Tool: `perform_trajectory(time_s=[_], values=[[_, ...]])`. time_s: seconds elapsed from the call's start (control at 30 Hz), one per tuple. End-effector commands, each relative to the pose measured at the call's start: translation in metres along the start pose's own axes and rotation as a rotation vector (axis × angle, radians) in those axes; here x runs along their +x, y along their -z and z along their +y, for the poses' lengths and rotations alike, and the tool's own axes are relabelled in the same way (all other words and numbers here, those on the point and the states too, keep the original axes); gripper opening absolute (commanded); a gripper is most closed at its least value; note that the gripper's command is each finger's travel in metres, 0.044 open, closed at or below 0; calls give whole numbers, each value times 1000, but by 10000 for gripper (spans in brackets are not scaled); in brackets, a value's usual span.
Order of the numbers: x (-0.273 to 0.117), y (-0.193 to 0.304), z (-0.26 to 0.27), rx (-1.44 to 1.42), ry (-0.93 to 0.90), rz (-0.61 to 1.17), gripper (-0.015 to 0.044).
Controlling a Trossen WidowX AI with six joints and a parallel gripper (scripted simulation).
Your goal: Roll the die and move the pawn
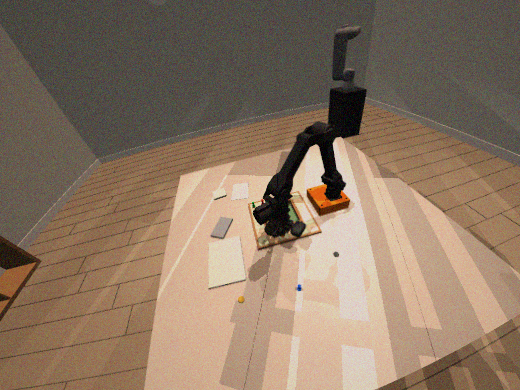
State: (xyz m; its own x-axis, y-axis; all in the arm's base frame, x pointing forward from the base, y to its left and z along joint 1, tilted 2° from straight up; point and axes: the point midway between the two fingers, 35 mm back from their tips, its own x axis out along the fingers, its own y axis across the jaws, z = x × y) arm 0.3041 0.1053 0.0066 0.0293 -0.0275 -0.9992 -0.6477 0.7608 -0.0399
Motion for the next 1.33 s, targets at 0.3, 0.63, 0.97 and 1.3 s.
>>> perform_trajectory(time_s=[0.3, 0.63, 0.97, 1.3], values=[[-11, -1, 0, 0, -1, 1, 289], [-56, 7, -2, 35, -5, 9, 440], [-122, 128, -6, 553, 1, 19, 440], [-124, 129, -7, 566, 1, 13, 440]])
